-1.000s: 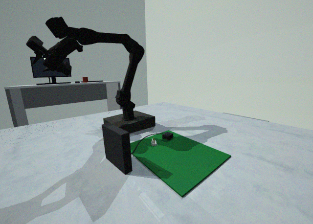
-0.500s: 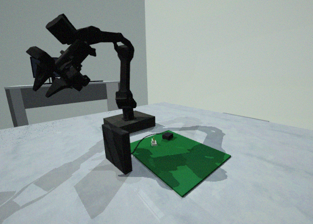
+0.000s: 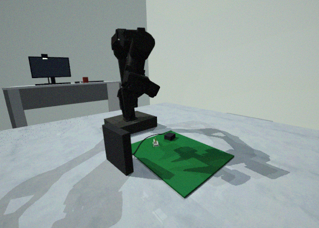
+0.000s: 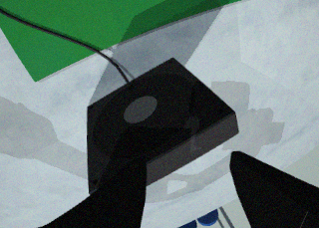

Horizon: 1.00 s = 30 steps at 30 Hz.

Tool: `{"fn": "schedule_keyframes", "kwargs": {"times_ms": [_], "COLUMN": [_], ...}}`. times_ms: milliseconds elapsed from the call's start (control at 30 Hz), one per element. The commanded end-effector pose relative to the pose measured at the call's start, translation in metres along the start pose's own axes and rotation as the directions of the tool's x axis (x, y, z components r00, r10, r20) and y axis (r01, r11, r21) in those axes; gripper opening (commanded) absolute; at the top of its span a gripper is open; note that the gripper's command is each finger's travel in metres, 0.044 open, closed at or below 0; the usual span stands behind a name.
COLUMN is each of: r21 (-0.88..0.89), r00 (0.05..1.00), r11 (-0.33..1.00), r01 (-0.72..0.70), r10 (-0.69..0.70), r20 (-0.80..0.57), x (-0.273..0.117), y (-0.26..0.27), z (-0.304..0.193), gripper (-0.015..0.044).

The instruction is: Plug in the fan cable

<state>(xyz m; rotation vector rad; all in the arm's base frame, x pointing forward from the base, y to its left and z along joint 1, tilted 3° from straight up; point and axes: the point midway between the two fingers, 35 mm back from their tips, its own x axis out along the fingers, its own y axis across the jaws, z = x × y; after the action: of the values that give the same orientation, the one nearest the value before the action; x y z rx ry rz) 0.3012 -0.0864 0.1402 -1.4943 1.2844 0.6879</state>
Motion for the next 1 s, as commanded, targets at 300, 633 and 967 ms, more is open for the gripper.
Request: {"fn": "schedule_keyframes", "kwargs": {"times_ms": [300, 633, 967], "r21": [-0.447, -0.527, -0.528], "r00": [0.98, 0.977, 0.977], "r11": [0.888, 0.841, 0.841], "r01": [-0.103, -0.117, -0.118], "r10": [0.169, 0.194, 0.195], "r20": [0.108, 0.093, 0.093], "x": [-0.028, -0.014, 0.009], "y": [0.075, 0.106, 0.114], "z": [0.172, 0.202, 0.209], "gripper": [0.021, 0.021, 0.021]}}
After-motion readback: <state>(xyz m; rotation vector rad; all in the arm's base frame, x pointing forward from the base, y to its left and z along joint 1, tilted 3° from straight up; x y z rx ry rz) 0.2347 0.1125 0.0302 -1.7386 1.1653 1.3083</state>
